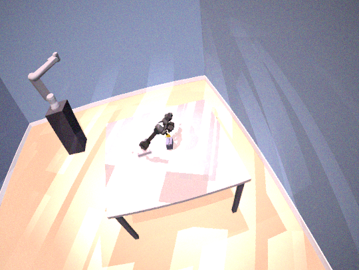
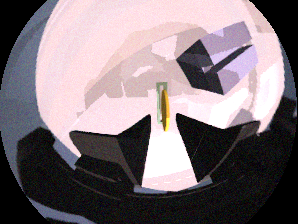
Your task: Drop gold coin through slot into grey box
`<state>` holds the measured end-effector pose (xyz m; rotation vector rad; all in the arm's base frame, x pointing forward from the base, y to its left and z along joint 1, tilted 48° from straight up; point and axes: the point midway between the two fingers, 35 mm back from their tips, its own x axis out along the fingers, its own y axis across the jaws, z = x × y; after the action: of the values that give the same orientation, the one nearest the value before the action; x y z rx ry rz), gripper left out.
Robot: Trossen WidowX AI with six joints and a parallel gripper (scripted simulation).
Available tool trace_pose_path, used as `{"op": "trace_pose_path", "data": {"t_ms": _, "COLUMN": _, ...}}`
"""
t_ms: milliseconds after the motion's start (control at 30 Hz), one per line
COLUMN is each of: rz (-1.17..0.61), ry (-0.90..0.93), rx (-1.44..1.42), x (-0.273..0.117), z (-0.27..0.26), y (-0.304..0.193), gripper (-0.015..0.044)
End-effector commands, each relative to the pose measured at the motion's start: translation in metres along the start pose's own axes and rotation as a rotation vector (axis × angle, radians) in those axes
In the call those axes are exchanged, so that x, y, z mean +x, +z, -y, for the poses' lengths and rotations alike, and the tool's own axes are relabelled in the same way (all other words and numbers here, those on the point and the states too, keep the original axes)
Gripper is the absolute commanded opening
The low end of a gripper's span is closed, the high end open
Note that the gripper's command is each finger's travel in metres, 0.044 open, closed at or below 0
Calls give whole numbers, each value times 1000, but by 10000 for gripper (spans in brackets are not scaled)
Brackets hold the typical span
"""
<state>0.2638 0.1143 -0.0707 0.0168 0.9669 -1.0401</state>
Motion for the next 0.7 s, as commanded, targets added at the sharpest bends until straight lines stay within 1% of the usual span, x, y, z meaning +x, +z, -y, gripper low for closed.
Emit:
{"op": "trace_pose_path", "data": {"t_ms": 0, "rz": 3, "ry": -5, "rx": -6, "x": 7, "z": 1, "y": 0, "gripper": 161}}
{"op": "trace_pose_path", "data": {"t_ms": 667, "rz": 6, "ry": -7, "rx": -5, "x": 39, "z": 4, "y": 1, "gripper": 161}}
